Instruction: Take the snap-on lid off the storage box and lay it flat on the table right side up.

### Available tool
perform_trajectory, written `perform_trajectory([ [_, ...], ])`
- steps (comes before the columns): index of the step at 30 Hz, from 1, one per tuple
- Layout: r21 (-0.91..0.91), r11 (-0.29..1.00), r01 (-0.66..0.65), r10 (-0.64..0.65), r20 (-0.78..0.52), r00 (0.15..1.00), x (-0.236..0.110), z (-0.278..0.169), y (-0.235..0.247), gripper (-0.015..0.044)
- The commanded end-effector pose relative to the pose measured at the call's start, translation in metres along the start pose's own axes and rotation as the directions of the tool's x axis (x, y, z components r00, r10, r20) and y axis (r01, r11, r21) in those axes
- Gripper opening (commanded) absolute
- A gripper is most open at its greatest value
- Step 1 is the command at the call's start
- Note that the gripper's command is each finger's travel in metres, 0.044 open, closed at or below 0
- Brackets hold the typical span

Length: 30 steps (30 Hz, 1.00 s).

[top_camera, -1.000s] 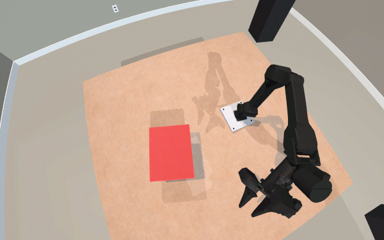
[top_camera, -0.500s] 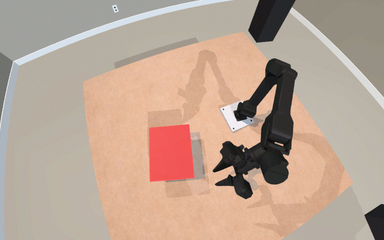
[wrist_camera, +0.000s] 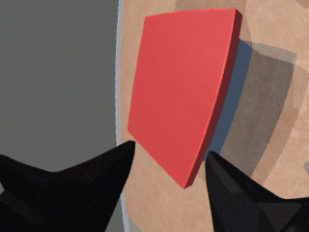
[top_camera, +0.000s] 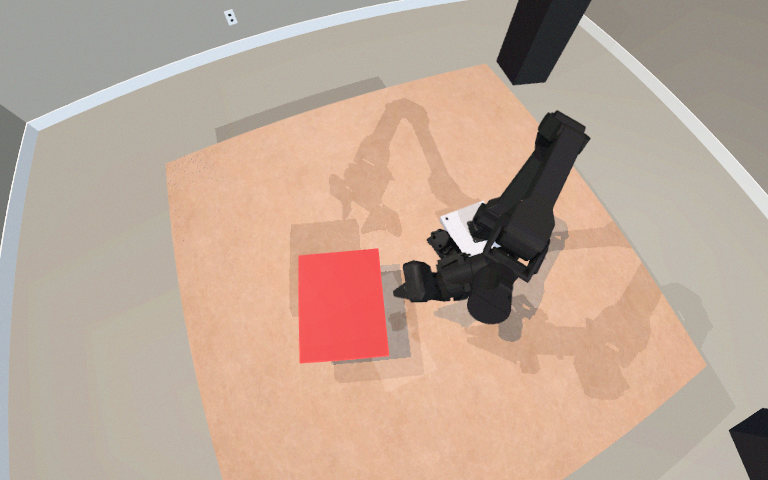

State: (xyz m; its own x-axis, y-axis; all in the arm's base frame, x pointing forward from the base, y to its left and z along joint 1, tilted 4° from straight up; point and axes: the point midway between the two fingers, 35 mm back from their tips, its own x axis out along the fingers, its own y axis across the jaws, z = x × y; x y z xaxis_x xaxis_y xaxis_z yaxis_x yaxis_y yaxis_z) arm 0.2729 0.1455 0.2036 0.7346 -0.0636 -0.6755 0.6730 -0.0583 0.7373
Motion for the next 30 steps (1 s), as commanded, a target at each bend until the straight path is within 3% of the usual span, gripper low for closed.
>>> perform_trajectory([
  [1, 0.076, 0.997, 0.000, -0.001, 0.018, 1.000, 0.000, 0.008, -0.002, 0.0235],
  [9, 0.076, 0.997, 0.000, -0.001, 0.018, 1.000, 0.002, 0.007, -0.004, 0.0235],
  [15, 0.076, 0.997, 0.000, -0.002, 0.018, 1.000, 0.034, 0.005, -0.042, 0.0235],
  [30, 0.076, 0.997, 0.001, -0.002, 0.018, 1.000, 0.050, 0.004, -0.041, 0.0235],
])
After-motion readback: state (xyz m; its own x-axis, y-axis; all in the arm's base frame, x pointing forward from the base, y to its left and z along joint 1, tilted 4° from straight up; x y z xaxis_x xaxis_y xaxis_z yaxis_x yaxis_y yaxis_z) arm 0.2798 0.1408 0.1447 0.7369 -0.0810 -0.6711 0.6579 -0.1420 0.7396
